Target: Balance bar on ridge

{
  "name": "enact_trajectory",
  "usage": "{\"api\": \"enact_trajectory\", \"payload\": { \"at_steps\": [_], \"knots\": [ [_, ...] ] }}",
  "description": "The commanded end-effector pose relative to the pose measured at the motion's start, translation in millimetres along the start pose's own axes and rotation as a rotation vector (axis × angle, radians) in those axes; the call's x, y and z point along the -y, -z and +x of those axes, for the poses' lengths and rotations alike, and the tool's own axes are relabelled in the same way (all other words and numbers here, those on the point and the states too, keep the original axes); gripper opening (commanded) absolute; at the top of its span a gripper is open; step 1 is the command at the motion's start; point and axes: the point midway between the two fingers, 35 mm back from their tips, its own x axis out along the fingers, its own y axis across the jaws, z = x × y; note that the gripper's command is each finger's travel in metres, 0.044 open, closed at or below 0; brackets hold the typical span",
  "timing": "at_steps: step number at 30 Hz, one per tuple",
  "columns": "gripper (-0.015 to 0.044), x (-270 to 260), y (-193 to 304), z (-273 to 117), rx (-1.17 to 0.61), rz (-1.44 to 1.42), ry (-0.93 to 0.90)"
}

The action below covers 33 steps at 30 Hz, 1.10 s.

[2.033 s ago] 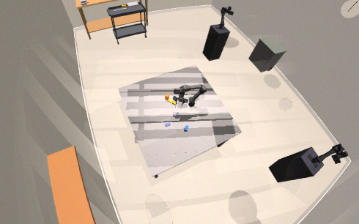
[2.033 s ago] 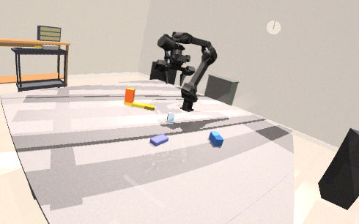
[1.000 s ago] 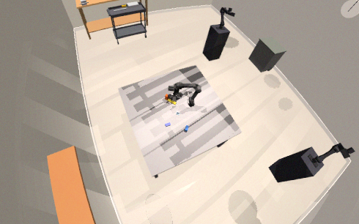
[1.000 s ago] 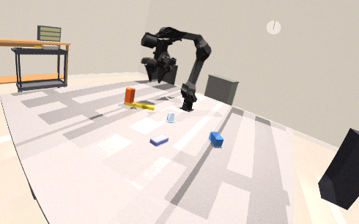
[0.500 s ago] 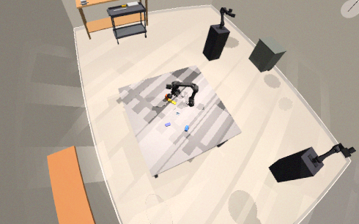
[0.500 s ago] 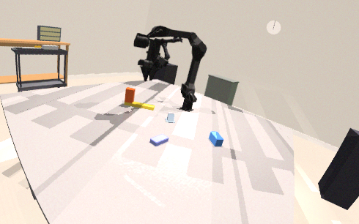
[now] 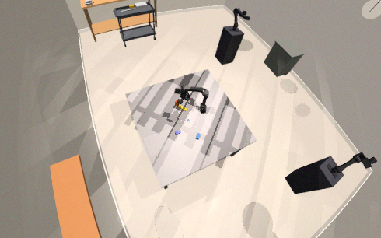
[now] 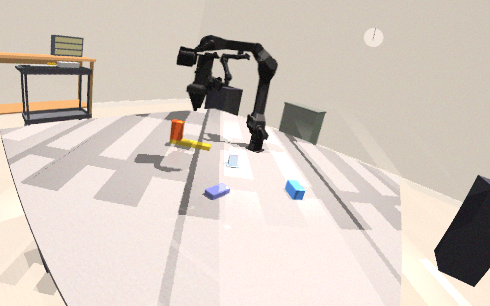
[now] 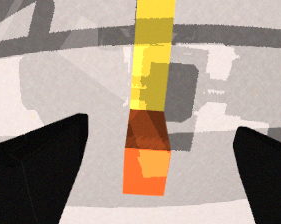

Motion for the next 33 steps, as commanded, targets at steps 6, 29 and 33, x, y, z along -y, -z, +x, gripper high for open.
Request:
{"api": "enact_trajectory", "payload": {
  "at_steps": [6,29,33],
  "knots": [
    [0.0315,0.8,5.6,46.1,0.002,-0.007,-0.008],
    [0.0315,-2.5,-0.6,124.3,0.003,-0.007,-0.008],
    [0.0315,-2.5,-0.6,130.9,0.003,-0.007,-0.008]
  ]
}}
